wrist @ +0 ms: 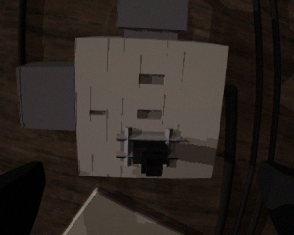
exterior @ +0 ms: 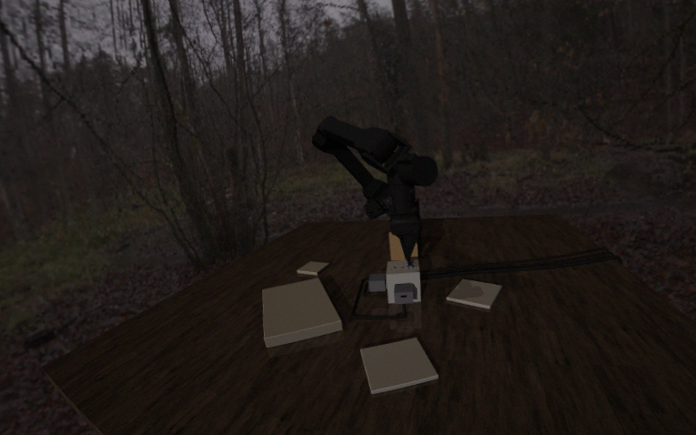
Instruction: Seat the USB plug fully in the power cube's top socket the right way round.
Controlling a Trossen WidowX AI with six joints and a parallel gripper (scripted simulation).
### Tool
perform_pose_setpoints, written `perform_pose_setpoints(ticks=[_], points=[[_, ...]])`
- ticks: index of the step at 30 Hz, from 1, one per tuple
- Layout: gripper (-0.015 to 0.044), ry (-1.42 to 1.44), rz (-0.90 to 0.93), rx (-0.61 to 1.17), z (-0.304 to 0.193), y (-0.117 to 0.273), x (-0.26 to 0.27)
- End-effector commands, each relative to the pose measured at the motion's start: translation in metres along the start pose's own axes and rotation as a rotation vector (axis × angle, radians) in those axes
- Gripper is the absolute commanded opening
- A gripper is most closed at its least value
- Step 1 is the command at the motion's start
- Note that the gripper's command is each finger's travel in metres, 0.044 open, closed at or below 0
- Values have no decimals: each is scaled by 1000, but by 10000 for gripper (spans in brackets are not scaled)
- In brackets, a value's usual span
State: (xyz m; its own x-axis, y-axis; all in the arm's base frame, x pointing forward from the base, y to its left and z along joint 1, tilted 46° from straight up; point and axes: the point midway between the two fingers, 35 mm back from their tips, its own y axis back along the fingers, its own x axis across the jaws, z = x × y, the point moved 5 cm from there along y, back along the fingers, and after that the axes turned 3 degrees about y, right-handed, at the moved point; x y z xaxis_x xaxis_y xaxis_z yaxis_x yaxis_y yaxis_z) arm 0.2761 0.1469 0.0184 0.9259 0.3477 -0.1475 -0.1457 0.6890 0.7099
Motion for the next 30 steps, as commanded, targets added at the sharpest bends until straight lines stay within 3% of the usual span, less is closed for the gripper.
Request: perform_pose_setpoints(ticks=[1, 9, 25, 30], points=[[440, 7, 3, -7, 0, -5, 0], [440, 7, 3, -7, 0, -9, 0], [20, 0, -1, -1, 0, -8, 0], [0, 0, -1, -1, 0, -8, 0]])
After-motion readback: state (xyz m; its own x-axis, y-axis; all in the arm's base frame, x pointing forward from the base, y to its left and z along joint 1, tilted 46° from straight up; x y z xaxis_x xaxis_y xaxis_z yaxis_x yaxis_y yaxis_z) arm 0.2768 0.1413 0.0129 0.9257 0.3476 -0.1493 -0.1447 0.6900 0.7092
